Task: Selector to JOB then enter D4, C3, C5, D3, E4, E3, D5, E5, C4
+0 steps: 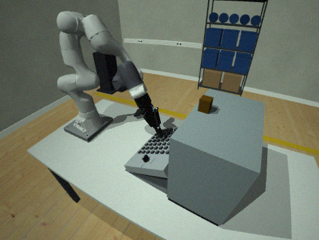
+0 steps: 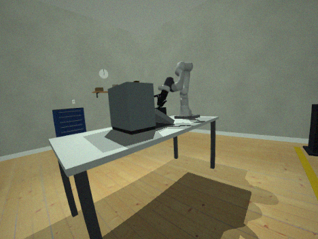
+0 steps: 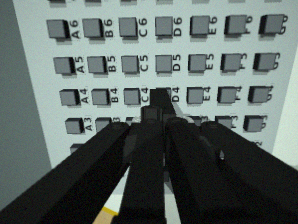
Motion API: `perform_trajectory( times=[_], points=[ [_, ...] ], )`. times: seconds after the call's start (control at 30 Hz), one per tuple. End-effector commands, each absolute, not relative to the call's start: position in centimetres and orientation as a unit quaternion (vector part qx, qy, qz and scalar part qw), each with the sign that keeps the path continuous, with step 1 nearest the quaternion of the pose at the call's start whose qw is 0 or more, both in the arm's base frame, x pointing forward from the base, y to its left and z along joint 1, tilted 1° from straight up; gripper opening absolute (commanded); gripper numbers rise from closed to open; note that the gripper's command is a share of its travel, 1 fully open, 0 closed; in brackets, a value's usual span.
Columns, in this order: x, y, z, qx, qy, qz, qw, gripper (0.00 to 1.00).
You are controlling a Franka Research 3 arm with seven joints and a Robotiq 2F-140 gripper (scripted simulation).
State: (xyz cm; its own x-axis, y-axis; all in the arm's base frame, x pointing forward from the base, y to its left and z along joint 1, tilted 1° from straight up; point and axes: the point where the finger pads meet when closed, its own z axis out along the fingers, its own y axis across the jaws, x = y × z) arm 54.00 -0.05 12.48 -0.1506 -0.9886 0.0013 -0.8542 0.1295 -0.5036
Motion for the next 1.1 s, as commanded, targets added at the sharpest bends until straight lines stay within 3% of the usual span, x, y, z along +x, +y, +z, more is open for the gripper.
perform_trajectory(
  times=[0.0,1.07],
  points=[
    [53.2,-0.1,12.7,-0.641,0.725,-0.189,0.168,0.1],
    [49.6,-3.1,11.4,-0.641,0.725,-0.189,0.168,0.1]
  ],
)
